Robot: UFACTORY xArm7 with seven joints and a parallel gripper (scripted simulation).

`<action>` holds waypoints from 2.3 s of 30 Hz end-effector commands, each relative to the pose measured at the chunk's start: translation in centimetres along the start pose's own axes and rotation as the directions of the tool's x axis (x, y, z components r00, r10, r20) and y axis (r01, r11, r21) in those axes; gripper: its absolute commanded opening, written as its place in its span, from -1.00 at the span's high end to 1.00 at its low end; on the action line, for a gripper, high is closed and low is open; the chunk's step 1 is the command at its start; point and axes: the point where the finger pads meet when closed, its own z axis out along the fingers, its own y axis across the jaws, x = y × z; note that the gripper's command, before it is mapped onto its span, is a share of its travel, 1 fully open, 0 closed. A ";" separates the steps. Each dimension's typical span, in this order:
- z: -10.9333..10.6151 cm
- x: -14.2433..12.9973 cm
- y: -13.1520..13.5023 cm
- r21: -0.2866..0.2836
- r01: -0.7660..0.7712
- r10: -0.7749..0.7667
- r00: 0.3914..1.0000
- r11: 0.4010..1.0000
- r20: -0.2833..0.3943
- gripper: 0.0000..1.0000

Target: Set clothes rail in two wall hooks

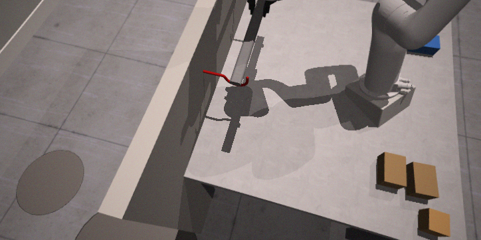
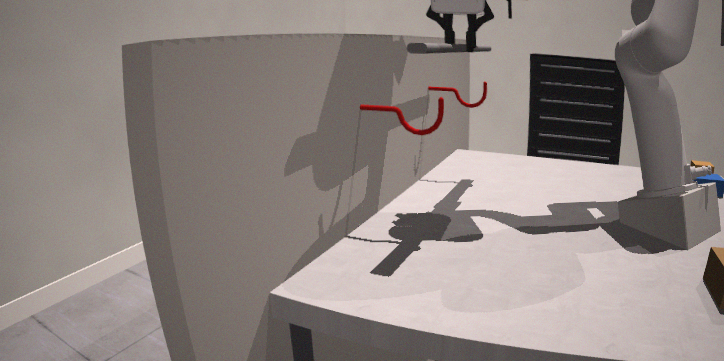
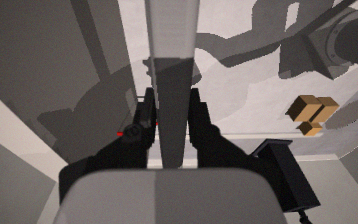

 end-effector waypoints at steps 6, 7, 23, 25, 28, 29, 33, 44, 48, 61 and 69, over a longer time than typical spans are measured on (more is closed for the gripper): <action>-0.2 0.0 -1.6 0.004 0.000 0.000 1.000 1.000 0.001 1.00; -0.2 0.0 -1.8 0.004 0.000 0.000 1.000 1.000 0.001 1.00; -0.2 0.0 -2.2 0.004 0.000 0.000 1.000 1.000 0.001 1.00; -0.2 0.0 -2.2 0.004 0.000 0.000 1.000 1.000 0.001 1.00; -0.2 0.0 -2.2 0.004 0.000 0.000 1.000 1.000 0.001 1.00; -0.2 0.0 -2.2 0.004 0.000 0.000 1.000 1.000 0.001 1.00; -0.2 0.0 -2.2 0.004 0.000 0.000 1.000 1.000 0.001 1.00; -0.2 0.0 -2.2 0.004 0.000 0.000 1.000 1.000 0.002 1.00; 0.0 0.0 -2.2 0.004 0.000 0.000 1.000 1.000 0.001 1.00; 1.8 0.0 -2.2 0.004 0.000 0.000 1.000 1.000 0.001 1.00; 2.8 0.0 -2.2 0.004 0.000 0.000 1.000 1.000 0.001 1.00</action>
